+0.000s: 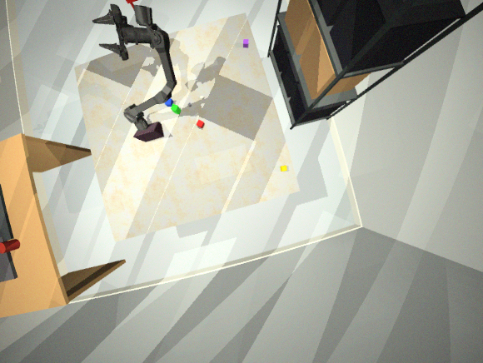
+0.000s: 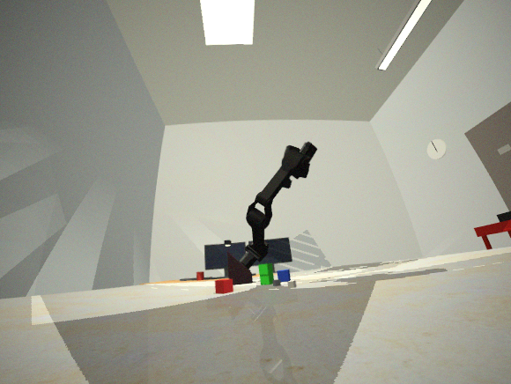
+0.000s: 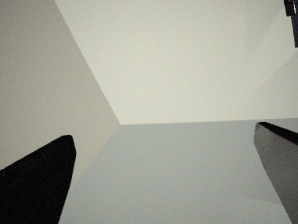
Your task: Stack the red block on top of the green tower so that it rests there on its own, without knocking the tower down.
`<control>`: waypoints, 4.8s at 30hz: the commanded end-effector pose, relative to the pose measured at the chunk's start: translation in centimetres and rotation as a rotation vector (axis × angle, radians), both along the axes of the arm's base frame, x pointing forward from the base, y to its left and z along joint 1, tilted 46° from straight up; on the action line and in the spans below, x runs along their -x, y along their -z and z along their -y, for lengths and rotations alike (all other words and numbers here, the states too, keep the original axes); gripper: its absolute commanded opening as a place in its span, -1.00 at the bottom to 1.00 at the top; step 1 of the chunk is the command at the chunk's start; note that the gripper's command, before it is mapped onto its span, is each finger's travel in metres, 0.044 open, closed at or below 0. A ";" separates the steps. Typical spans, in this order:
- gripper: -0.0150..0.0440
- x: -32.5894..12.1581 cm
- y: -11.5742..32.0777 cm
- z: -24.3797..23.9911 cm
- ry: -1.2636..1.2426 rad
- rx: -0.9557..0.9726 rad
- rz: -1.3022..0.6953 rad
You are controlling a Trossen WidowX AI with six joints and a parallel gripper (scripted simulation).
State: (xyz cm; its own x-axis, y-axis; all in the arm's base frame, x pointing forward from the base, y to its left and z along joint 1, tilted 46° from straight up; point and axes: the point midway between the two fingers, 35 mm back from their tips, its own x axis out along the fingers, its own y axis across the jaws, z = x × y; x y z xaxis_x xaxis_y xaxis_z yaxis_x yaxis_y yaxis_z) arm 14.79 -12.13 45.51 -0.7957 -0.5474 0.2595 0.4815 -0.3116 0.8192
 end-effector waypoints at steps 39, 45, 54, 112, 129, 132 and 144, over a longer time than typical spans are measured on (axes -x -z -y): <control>1.00 25.2 -2.8 -13.1 1.015 0.056 0.424; 1.00 26.3 -2.0 -18.0 1.147 0.087 0.509; 1.00 25.5 -0.2 -25.7 1.334 0.155 0.633; 1.00 -16.2 27.2 -31.0 1.896 1.384 0.944; 1.00 -22.1 37.6 -17.4 1.881 1.734 0.639; 1.00 -22.2 39.6 -14.8 1.878 1.783 0.565; 1.00 -21.2 44.4 -8.6 1.875 1.878 0.361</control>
State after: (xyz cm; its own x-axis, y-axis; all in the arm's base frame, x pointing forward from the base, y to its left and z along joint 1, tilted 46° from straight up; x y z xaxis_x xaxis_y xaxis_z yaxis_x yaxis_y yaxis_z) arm 36.03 -3.70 1.29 -0.0722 0.6962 -0.7142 0.5837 0.6102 0.5357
